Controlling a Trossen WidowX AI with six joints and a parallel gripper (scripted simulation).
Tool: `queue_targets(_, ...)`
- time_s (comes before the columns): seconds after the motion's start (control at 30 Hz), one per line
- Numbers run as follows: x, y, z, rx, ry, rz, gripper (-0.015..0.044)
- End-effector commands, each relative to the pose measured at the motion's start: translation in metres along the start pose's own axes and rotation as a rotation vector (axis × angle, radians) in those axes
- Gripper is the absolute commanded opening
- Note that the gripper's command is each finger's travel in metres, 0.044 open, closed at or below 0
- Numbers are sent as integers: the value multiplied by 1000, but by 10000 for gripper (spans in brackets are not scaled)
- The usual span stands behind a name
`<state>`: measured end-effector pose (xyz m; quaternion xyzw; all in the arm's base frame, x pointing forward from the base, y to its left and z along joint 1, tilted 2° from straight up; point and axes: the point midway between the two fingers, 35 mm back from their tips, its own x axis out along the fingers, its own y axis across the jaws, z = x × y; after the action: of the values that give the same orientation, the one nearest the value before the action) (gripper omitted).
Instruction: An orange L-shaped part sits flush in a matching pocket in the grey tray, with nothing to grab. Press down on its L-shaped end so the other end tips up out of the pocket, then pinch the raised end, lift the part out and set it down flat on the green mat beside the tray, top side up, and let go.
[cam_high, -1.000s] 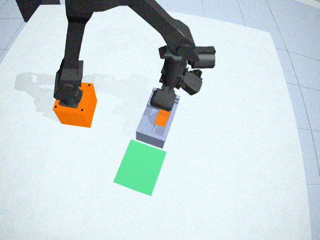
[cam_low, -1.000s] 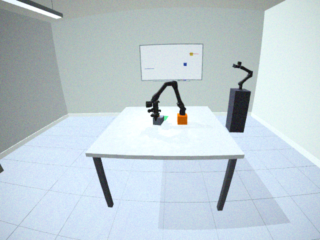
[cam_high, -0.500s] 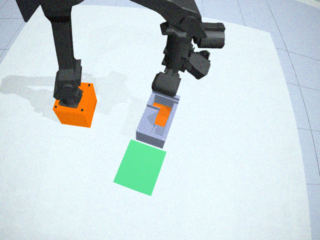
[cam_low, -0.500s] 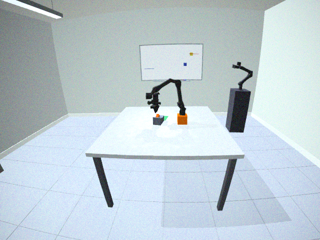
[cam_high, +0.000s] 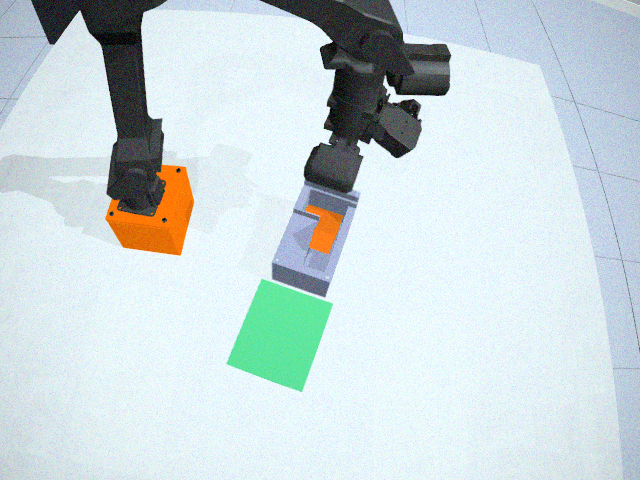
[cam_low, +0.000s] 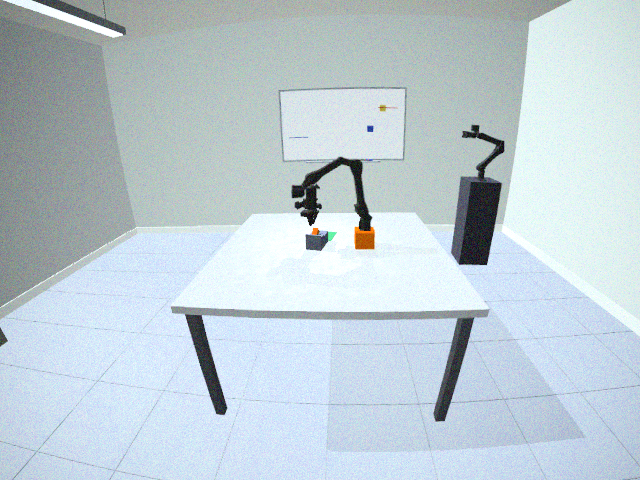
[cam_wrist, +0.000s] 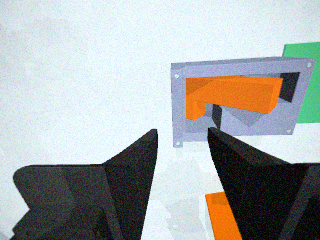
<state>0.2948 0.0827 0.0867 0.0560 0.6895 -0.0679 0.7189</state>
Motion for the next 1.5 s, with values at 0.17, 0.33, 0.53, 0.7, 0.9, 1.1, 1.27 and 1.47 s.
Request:
queue_targets(0.17, 0, 0, 0, 0, -2, 1, 180)
queue_targets(0.33, 0, -10, 3, -200, -1, -2, 280)
queue_targets(0.53, 0, -34, 7, -694, 6, -6, 280)
queue_targets(0.7, 1, -54, 9, -1115, 13, -6, 280)
queue_targets(0.9, 1, -76, 10, -1561, 21, -4, 280)
queue_targets(1.1, 1, -76, 10, -1575, 22, -3, 280)
queue_targets(1.27, 1, -76, 10, -1575, 22, -3, 280)
queue_targets(1.47, 24, -77, 10, -1575, 22, -3, 280)
